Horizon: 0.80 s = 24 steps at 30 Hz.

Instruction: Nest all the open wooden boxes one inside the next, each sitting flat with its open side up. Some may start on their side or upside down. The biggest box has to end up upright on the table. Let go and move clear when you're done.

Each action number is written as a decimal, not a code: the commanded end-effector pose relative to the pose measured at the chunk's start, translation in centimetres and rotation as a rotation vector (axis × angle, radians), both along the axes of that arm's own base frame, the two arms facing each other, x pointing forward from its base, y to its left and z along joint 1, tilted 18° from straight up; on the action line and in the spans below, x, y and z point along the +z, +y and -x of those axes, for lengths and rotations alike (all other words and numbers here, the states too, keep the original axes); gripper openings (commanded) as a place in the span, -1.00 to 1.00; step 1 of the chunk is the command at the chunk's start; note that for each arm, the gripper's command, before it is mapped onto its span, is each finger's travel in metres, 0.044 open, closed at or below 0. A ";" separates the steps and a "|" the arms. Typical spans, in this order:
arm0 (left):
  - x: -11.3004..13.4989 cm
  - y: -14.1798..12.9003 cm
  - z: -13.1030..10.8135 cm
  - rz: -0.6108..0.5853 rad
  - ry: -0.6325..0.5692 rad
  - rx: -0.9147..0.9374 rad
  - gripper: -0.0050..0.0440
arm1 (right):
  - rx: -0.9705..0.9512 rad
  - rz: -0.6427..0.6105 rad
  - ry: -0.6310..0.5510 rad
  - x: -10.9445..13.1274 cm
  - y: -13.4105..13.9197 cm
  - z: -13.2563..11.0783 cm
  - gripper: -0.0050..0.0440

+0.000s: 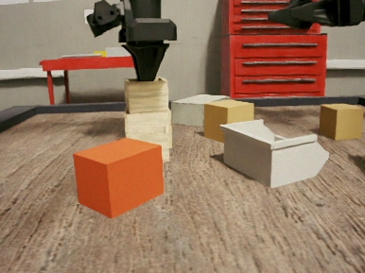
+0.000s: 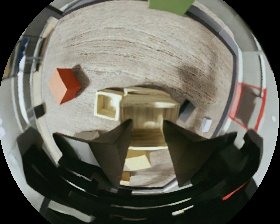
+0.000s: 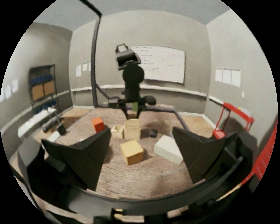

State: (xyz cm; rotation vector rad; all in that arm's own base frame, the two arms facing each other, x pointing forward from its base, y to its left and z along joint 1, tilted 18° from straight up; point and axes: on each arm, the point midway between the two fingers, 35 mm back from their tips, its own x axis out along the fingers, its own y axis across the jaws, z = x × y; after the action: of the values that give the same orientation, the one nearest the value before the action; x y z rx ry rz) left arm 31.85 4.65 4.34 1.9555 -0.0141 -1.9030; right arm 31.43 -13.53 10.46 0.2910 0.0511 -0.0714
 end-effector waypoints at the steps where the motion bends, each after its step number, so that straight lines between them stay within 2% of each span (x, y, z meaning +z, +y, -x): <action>1: 0.6 -0.4 -1.0 0.007 -0.024 -0.016 0.25 | 0.000 -0.003 -0.001 0.0 0.0 0.0 0.84; 11: 0.7 -0.6 -1.6 0.011 -0.026 -0.024 0.25 | 0.000 -0.003 -0.001 0.0 0.0 0.0 0.84; 24: 1.0 -1.1 -0.4 0.010 -0.032 -0.028 0.25 | 0.000 -0.003 -0.001 0.0 0.0 0.0 0.84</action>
State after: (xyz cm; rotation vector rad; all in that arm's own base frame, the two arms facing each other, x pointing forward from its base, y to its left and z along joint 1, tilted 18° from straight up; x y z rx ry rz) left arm 32.50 3.98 4.60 1.9633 -0.0466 -1.9012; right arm 31.43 -13.53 10.46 0.2910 0.0511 -0.0714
